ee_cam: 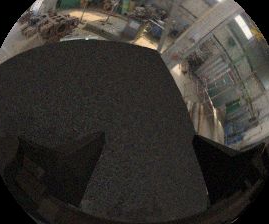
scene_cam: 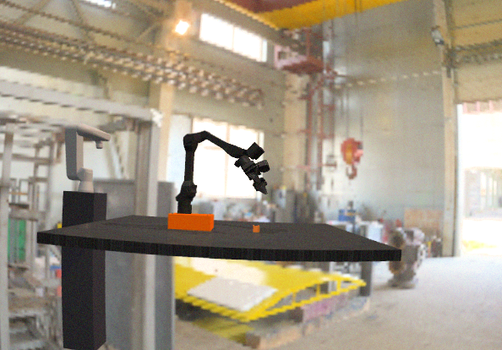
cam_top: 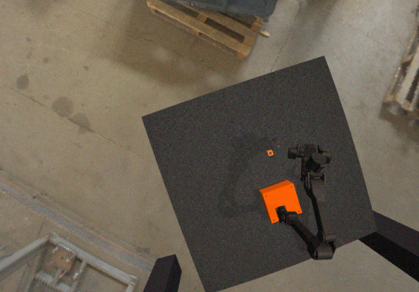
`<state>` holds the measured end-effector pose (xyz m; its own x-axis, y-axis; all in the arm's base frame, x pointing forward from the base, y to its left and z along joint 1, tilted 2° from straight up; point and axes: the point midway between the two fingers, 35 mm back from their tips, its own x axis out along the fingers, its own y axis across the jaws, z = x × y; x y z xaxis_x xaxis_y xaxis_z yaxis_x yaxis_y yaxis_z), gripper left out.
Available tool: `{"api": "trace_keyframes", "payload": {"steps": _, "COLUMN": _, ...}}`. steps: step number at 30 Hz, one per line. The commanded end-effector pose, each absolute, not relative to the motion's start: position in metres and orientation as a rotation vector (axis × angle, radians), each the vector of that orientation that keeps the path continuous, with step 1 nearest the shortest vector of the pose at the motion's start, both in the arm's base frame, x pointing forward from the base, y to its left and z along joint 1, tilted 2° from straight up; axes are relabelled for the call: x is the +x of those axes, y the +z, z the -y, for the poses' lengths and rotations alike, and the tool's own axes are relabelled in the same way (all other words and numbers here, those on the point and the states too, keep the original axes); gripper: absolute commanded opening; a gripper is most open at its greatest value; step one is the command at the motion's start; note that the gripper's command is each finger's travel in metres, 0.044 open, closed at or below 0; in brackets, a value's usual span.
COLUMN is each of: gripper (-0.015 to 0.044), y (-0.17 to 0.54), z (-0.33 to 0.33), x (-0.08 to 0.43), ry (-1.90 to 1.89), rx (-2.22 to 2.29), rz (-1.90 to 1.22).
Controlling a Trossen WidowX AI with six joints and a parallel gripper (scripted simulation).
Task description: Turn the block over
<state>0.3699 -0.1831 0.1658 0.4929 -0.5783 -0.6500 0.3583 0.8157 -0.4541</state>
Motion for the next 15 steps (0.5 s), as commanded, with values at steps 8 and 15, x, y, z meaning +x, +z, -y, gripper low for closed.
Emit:
{"api": "trace_keyframes", "payload": {"steps": 8, "gripper": 0.0440, "y": 0.074, "z": 0.062, "x": 0.371, "ry": -0.014, "rx": -0.042, "rz": -1.474}}
{"api": "trace_keyframes", "payload": {"steps": 15, "gripper": 0.0440, "y": 0.068, "z": 0.050, "x": 0.364, "ry": 0.037, "rx": -0.006, "rz": -1.545}}
